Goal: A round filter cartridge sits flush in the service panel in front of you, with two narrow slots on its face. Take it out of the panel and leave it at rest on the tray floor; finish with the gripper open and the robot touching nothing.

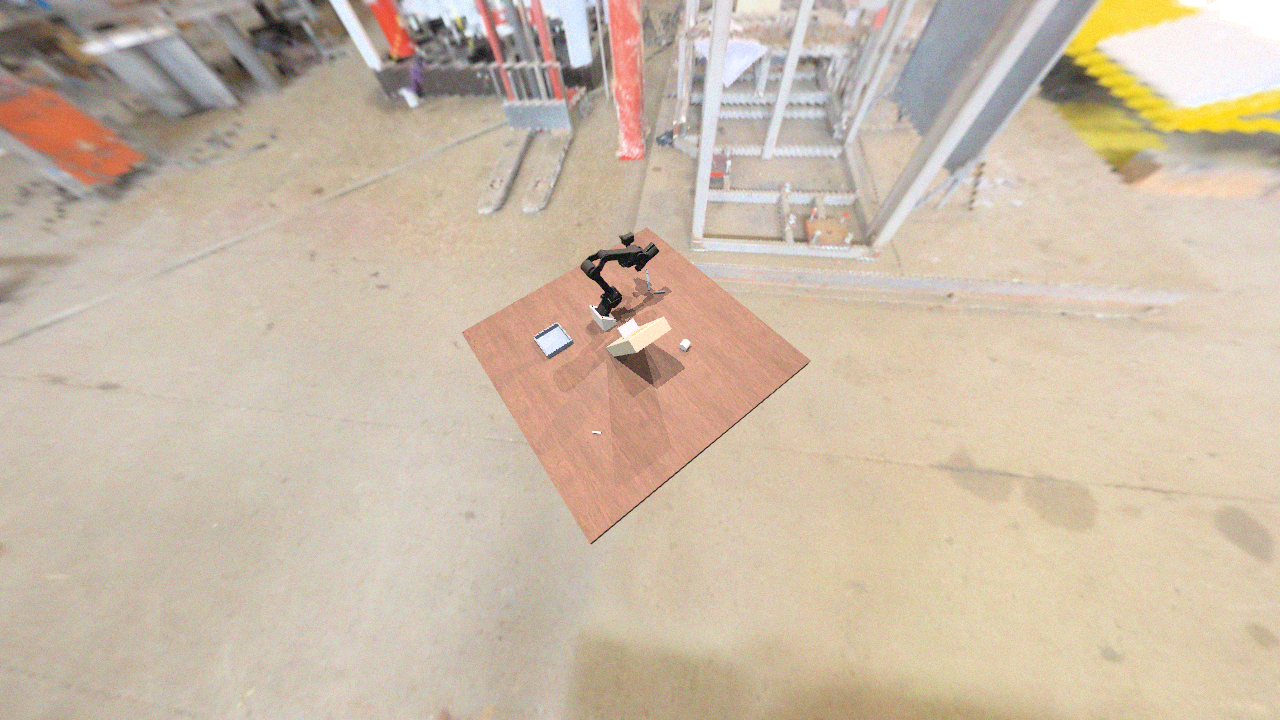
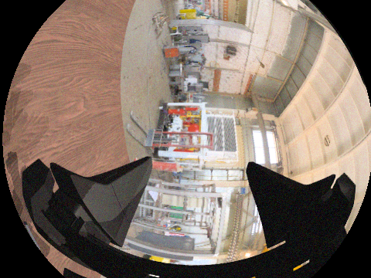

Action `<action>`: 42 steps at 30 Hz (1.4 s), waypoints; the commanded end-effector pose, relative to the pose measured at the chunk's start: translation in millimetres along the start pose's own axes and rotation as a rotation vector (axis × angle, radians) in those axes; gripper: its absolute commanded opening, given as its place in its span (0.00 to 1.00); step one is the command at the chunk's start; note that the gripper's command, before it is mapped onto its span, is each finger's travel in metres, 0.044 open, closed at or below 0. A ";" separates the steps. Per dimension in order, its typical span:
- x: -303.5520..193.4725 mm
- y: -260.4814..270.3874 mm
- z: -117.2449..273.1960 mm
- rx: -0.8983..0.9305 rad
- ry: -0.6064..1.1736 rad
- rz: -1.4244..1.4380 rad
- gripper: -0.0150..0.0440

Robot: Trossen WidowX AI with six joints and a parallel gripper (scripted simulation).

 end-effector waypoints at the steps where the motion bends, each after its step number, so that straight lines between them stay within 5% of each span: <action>1: -1.1 0.9 0.3 0.005 0.005 -0.007 0.89; 12: -61.6 52.5 41.8 0.275 0.380 -0.437 0.43; 28: -95.9 96.7 203.2 0.293 1.274 -1.167 0.43; 42: -15.2 58.3 351.2 -0.289 2.132 -1.511 0.43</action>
Point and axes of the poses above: the point midway between the two fingers, 35 mm back from their tips, its own z axis back along the fingers, its own y axis across the jaws, x = y × z, the point moved 3 cm from there along z, back along the fingers, and after that the axes turned 2 degrees about -z, right-handed, at the moved point
